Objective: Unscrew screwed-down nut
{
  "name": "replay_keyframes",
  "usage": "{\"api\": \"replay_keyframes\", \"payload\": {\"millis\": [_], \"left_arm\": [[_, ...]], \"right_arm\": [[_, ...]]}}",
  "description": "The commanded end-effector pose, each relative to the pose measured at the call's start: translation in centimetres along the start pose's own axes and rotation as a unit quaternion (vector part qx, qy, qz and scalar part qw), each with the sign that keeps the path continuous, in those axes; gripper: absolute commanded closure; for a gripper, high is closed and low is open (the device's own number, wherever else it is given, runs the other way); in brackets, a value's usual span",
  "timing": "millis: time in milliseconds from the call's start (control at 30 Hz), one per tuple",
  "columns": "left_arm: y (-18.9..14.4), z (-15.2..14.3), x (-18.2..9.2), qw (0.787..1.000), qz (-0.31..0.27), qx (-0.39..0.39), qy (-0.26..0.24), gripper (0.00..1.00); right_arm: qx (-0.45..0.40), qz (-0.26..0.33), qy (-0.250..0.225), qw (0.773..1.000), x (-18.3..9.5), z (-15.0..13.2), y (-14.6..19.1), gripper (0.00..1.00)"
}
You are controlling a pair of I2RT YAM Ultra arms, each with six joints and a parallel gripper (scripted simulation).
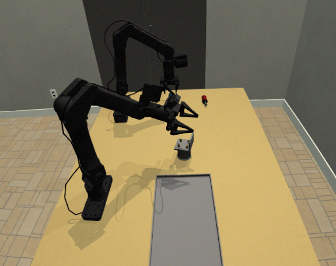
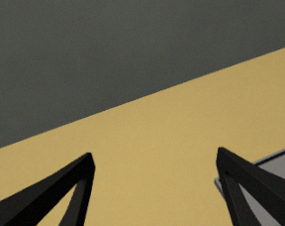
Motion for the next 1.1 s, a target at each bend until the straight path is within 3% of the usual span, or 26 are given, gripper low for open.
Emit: {"api": "replay_keyframes", "payload": {"millis": [0, 133, 300, 700, 867, 1067], "left_arm": [[-0.5, 0.2, -1.0, 1.000, -0.012, 0.002, -0.003, 0.35], [-0.5, 0.2, -1.0, 1.000, -0.012, 0.002, -0.003, 0.35], [-0.5, 0.2, -1.0, 1.000, -0.012, 0.002, -0.003, 0.35], [-0.5, 0.2, -1.0, 1.000, -0.012, 0.002, -0.003, 0.35], [-0.5, 0.2, -1.0, 1.000, -0.012, 0.002, -0.003, 0.35], [-0.5, 0.2, -1.0, 1.000, -0.012, 0.002, -0.003, 0.35]], "right_arm": [[0.018, -0.024, 0.003, 1.000, 2.2, 1.4, 0.0, 0.14], [0.040, -0.054, 0.002, 0.998, 4.5, 2.8, -0.5, 0.14], [0.039, -0.052, 0.001, 0.998, 4.4, 2.8, -0.4, 0.14], [0.102, -0.143, -0.011, 0.984, 11.7, 6.5, -4.3, 0.14], [0.101, -0.139, -0.011, 0.985, 11.4, 6.5, -3.8, 0.14], [0.131, -0.189, -0.021, 0.973, 15.0, 8.1, -7.3, 0.14]]}}
Point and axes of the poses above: on each arm, the point where the finger pads meet when closed, its own x axis out along the fingers, its own y axis across the jaws, z = x × y, the point moved 8 cm from there along -x, back along the fingers, and after that the axes turned 11 degrees about -x, right-handed, at the moved point
